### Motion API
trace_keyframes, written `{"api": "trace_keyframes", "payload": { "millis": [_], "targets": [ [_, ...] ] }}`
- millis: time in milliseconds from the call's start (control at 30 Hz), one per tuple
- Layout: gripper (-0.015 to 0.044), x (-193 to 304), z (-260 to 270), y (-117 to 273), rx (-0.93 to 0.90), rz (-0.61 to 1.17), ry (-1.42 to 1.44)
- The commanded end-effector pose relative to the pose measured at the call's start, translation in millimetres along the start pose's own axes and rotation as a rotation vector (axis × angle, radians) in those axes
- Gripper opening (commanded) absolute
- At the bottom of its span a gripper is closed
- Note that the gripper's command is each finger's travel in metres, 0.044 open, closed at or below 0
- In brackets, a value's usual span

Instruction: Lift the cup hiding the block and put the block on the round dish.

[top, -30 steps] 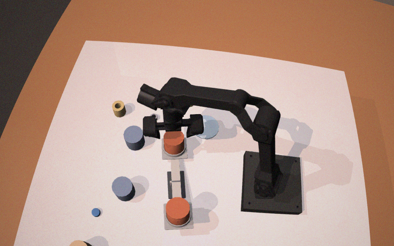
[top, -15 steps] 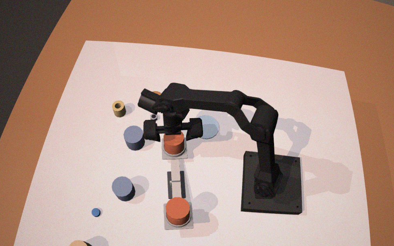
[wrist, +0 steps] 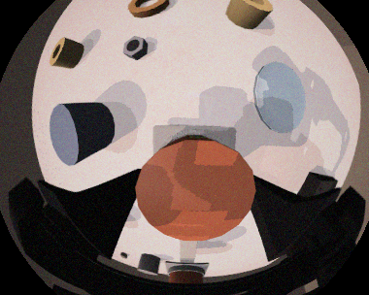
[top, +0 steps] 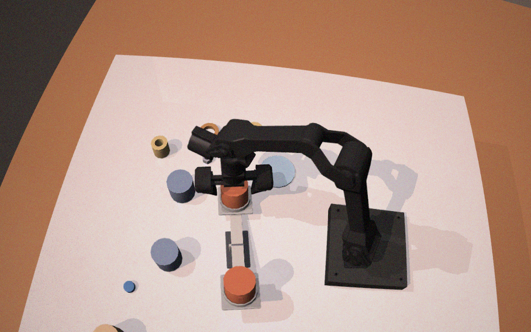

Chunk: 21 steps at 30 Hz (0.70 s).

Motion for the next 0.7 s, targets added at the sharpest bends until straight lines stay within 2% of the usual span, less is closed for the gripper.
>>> {"api": "trace_keyframes", "payload": {
  "millis": [0, 100, 400, 667],
  "targets": [
    [0.0440, 0.0, -0.7, -7.9, 0.009, 0.001, 0.003],
    [0.0361, 0.0, -0.7, -7.9, 0.009, 0.001, 0.003],
    [0.0301, 0.0, -0.7, -7.9, 0.009, 0.001, 0.003],
    [0.0091, -0.7, 0.5, -2.5, 0.009, 0.001, 0.003]
  ]
}}
Point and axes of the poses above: the point midway between the two fingers, 35 mm back from their tips, its own y axis back along the fingers, its own z axis across the jaws, x = y × z, the point moved 6 cm from there along y, back along the fingers
